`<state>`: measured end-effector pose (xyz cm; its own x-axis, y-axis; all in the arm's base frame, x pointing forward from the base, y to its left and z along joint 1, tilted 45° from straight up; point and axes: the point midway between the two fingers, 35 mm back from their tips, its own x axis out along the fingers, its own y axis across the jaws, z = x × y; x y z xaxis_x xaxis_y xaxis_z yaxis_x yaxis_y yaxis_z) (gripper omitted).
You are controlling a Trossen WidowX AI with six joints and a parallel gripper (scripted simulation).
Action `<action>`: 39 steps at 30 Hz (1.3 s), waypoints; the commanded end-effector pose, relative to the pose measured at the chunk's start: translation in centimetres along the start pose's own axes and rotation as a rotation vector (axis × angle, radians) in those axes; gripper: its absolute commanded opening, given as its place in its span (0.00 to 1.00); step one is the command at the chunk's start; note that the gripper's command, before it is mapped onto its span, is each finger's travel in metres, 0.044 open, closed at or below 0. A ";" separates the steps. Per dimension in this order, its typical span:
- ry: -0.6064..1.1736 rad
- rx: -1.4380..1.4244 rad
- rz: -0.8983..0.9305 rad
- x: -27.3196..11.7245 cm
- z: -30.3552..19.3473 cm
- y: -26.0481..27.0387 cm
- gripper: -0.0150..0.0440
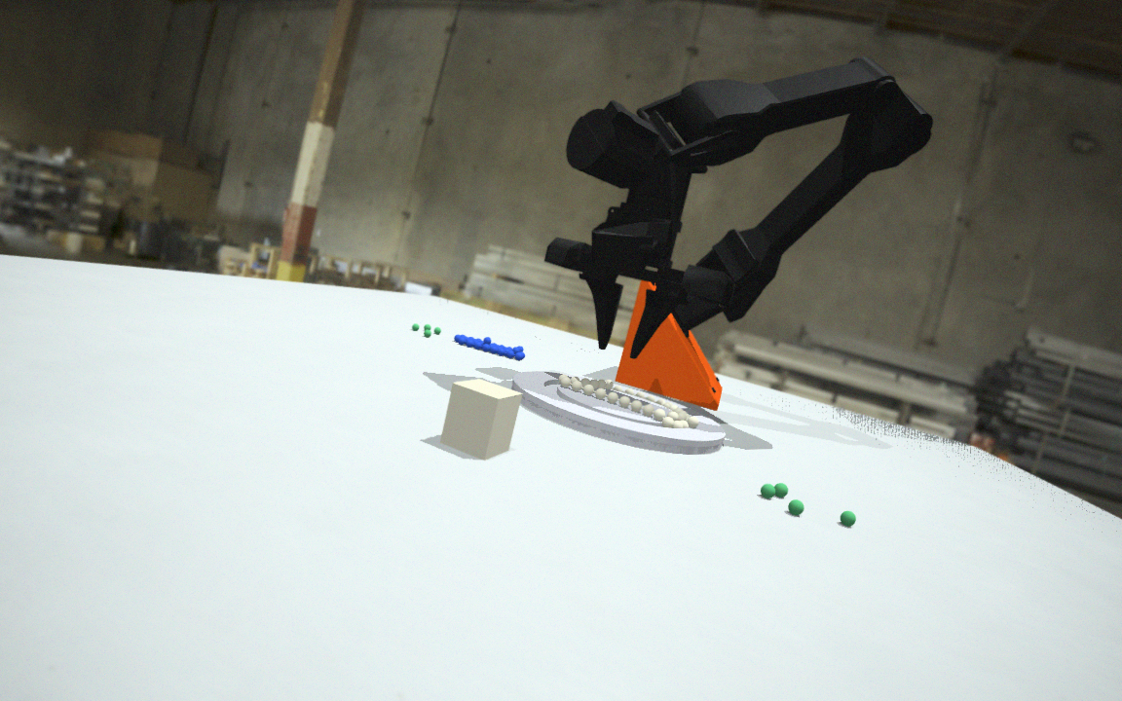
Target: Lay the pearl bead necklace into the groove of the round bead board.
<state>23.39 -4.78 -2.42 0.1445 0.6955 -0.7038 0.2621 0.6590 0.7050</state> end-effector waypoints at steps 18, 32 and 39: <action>-0.003 -0.014 -0.005 2.3 0.2 -0.1 0.46; 0.001 -0.017 -0.008 3.4 0.1 -0.1 0.41; 0.001 -0.017 -0.008 3.4 0.1 -0.1 0.25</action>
<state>23.95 -2.47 -4.92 0.1414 0.6909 -0.7090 0.2473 0.6688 0.7011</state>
